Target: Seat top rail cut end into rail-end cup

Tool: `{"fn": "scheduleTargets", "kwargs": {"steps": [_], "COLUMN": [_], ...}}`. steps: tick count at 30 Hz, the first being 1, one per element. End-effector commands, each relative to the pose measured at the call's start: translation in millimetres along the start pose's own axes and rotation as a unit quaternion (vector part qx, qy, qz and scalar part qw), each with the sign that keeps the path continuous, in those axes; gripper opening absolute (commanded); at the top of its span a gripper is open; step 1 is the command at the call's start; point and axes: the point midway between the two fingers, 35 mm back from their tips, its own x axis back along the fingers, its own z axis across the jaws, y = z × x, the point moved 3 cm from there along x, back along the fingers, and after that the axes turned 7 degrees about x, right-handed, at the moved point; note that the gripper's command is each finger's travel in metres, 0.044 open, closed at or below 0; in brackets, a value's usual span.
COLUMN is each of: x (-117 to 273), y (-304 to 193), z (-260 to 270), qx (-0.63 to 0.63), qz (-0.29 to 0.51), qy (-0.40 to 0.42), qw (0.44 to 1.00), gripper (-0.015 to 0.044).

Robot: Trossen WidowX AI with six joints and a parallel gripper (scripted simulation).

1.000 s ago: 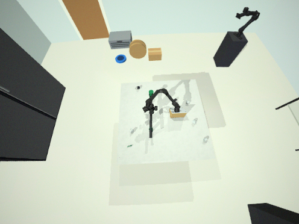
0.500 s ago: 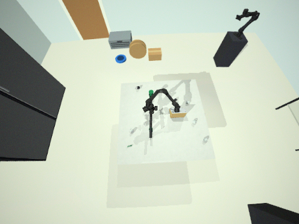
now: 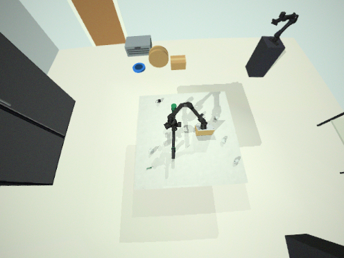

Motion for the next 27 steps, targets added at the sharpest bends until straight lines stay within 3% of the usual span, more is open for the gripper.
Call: {"fn": "scheduleTargets", "kwargs": {"steps": [1, 27], "x": [1.9, 4.1], "y": [-3.1, -6.9], "z": [-0.5, -1.0], "qx": [0.0, 0.001], "qz": [0.005, 0.009], "qy": [-0.003, -0.002], "qw": [1.0, 1.0], "gripper": [0.0, 0.0]}}
